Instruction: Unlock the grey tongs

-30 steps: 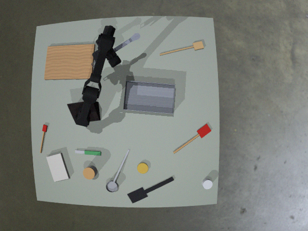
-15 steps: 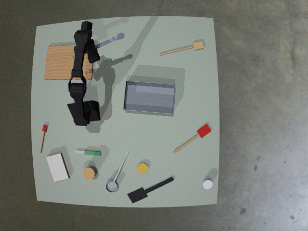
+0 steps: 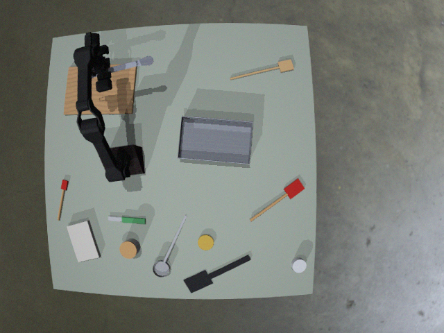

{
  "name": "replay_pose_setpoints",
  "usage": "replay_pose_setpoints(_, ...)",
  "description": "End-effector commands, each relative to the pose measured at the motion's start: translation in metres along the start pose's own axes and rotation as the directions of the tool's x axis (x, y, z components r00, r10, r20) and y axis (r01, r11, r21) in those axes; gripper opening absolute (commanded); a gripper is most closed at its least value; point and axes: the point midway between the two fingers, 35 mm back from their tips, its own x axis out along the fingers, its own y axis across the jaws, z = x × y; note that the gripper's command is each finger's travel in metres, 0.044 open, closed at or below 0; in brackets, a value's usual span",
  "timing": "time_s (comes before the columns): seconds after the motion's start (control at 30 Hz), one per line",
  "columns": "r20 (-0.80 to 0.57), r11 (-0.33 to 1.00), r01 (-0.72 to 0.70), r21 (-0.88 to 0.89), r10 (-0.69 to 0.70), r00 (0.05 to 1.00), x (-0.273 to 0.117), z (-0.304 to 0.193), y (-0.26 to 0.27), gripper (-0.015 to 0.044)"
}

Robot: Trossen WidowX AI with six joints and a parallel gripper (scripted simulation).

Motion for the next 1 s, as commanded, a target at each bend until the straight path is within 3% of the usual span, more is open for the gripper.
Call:
replay_pose_setpoints(0.0, 0.005, 0.998, 0.000, 0.060, 0.000, 1.000, 0.001, 0.033, -0.003, -0.0150)
replay_pose_setpoints(0.33, 0.009, 0.981, -0.025, 0.192, 0.023, 1.000, 0.015, 0.102, 0.000, -0.0150)
replay_pose_setpoints(0.7, 0.016, 0.979, -0.028, 0.200, 0.025, 1.000, 0.016, 0.106, 0.001, -0.0150)
replay_pose_setpoints(0.97, 0.291, 0.977, -0.078, 0.198, 0.017, 0.957, 0.011, 0.105, 0.001, -0.0150)
